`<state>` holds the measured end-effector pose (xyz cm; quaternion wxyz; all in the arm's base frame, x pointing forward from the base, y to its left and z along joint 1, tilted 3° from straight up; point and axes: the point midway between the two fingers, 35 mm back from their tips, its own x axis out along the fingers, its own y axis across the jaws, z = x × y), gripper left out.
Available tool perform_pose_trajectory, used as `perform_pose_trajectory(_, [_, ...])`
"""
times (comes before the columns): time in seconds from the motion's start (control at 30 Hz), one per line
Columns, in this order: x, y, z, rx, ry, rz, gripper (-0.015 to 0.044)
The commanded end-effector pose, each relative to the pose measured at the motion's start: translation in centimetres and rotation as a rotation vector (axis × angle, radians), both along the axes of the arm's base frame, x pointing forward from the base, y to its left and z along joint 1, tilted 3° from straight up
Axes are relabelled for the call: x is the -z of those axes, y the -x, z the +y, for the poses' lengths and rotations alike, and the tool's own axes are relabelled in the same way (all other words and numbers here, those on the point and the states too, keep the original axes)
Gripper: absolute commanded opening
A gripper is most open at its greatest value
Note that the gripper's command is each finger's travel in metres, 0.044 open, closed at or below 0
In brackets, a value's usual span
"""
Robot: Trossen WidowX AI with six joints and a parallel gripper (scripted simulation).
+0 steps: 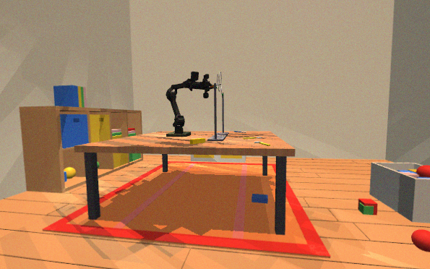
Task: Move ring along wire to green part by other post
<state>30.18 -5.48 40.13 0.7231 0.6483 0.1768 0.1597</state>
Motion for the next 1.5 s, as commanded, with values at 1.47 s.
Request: perform_pose_trajectory(1.47, [-4.0, 0.2, -0.3, -0.005, 0.002, 0.013, -0.015])
